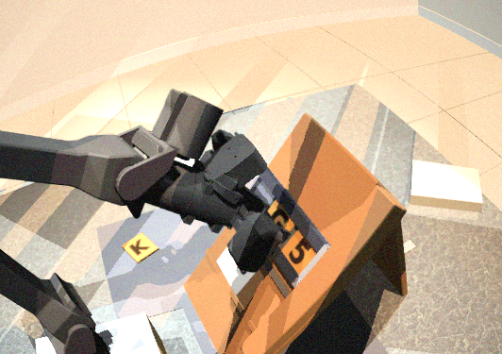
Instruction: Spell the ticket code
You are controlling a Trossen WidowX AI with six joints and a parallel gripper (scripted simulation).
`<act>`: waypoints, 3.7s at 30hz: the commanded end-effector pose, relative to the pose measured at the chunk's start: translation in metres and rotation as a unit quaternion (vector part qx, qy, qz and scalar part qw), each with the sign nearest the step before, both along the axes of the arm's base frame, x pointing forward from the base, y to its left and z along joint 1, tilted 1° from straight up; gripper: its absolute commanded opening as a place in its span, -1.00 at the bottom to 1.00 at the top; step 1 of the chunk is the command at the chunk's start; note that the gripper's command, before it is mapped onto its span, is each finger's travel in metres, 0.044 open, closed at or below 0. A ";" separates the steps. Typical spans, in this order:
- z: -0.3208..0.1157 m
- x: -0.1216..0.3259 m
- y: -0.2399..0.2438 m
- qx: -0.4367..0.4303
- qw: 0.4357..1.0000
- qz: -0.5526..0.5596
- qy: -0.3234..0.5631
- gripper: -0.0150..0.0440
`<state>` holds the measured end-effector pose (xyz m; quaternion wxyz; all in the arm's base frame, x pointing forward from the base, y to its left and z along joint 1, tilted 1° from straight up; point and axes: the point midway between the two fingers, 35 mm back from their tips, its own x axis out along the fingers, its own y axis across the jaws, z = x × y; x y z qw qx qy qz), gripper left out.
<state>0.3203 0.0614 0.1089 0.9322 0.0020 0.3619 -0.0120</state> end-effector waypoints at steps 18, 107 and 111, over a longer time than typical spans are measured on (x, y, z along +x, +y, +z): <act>0.014 -0.016 0.001 0.001 1.000 0.002 0.000 0.51; 0.027 0.003 0.035 0.009 0.941 0.001 0.338 -0.49; 0.026 0.005 0.035 0.009 0.941 0.001 0.338 -0.49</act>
